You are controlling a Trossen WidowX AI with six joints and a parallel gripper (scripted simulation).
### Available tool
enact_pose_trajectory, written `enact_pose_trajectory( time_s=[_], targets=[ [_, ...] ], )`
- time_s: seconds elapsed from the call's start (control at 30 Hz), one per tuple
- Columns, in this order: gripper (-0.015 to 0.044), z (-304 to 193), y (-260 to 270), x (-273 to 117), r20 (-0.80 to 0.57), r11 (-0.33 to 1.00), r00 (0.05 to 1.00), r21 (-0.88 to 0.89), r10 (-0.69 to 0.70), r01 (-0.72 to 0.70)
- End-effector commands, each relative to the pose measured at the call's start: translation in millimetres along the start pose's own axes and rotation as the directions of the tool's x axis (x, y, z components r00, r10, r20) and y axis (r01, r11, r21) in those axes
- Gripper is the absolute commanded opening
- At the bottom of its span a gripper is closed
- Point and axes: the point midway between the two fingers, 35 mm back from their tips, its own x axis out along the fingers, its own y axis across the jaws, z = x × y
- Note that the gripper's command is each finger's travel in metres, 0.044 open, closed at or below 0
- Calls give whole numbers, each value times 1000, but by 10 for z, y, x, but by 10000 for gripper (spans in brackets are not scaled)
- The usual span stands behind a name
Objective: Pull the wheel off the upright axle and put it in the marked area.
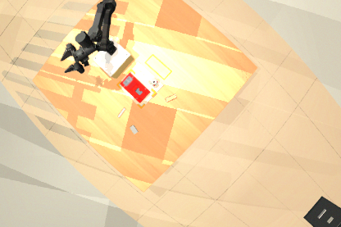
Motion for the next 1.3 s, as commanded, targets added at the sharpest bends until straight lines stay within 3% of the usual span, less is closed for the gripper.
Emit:
enact_pose_trajectory(
  time_s=[0.0, 0.1, 0.3, 0.43, 0.6, 0.9, 1.27],
  targets=[
    [374, 1, -13, 2, 4, 1000, 1000, 10, -5, 5],
    [300, 25, -204, 20, 58, 987, 995, 148, -76, 67],
    [300, 129, -709, 5, 208, 865, 947, 489, -244, 115],
    [300, 230, -1045, -62, 313, 740, 888, 671, -337, 44],
    [300, 389, -1450, -210, 444, 571, 788, 808, -426, -146],
    [300, 637, -1926, -510, 606, 365, 627, 795, -489, -484],
    [300, 941, -2337, -950, 759, 157, 436, 566, -484, -809]
  ],
)
